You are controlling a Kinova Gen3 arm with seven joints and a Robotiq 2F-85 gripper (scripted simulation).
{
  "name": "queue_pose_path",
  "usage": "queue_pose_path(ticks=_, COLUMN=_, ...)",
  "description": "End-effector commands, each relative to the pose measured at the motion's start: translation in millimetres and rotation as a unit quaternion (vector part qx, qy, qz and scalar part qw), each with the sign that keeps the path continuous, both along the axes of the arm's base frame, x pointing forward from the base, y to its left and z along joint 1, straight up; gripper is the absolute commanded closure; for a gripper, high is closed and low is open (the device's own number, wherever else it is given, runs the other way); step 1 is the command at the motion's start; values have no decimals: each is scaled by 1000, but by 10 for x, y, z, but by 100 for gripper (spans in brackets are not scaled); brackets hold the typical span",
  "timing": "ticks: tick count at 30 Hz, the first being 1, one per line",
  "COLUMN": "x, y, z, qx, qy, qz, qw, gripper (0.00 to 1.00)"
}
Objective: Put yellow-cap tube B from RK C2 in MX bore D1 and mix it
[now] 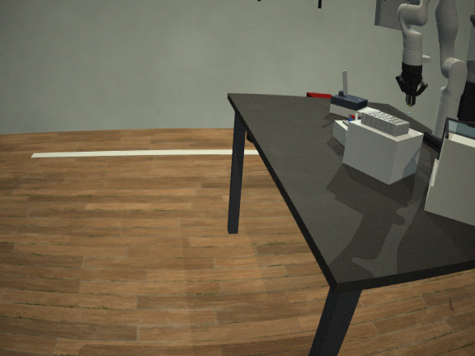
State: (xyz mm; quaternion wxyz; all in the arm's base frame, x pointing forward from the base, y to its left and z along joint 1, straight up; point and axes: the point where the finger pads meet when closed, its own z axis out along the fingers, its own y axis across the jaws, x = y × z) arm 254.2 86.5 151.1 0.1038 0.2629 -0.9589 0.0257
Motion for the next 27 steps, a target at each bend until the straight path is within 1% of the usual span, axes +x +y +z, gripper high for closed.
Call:
queue_pose_path(ticks=1, x=-8, y=73, z=82, qx=0, qy=-3, qz=0, qw=1000, gripper=90)
queue_pose_path(ticks=15, x=-108, y=385, z=417, qx=0, qy=-2, qz=0, qw=1000, gripper=90)
queue_pose_path(ticks=17, x=-108, y=385, z=417, qx=0, qy=-2, qz=0, qw=1000, gripper=90)
queue_pose_path(ticks=24, x=-158, y=541, z=584, qx=0, qy=-2, qz=1, qw=1000, gripper=90)
queue_pose_path(ticks=27, x=-151, y=537, z=590, qx=-1, qy=-3, qz=3, qw=1000, gripper=90)
